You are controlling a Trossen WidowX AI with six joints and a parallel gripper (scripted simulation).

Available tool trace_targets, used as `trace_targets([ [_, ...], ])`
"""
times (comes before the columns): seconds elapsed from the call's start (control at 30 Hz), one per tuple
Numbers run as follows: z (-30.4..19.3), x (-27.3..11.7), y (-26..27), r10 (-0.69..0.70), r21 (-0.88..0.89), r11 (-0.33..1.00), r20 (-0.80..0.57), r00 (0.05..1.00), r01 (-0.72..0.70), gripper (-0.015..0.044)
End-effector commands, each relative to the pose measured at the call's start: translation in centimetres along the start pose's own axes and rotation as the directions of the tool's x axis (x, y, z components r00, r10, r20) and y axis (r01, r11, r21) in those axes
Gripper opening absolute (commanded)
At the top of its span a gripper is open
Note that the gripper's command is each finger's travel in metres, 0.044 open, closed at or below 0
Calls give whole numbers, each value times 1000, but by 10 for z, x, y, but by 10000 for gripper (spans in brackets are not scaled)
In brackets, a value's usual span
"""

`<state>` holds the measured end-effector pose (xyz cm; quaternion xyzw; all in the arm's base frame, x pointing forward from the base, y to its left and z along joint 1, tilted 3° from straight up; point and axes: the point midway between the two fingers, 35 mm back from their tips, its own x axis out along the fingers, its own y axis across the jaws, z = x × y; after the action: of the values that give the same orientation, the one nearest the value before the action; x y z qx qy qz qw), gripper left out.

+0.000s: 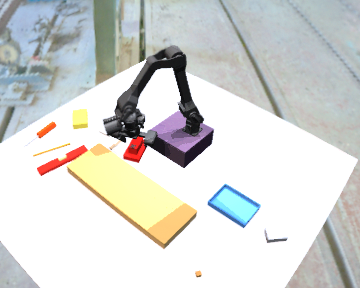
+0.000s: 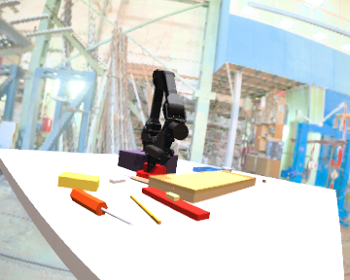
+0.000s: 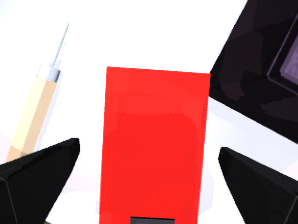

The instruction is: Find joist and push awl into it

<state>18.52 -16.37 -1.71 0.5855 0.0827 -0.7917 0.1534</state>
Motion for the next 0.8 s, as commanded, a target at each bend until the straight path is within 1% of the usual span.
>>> trace_targets([
  [0.0, -1, 6, -2, -9, -4, 1000, 2, 1000, 9, 440],
  [0.13, -1, 6, -2, -9, -4, 1000, 2, 1000, 9, 335],
  [0.77, -1, 6, -2, -9, -4, 1000, 2, 1000, 9, 208],
])
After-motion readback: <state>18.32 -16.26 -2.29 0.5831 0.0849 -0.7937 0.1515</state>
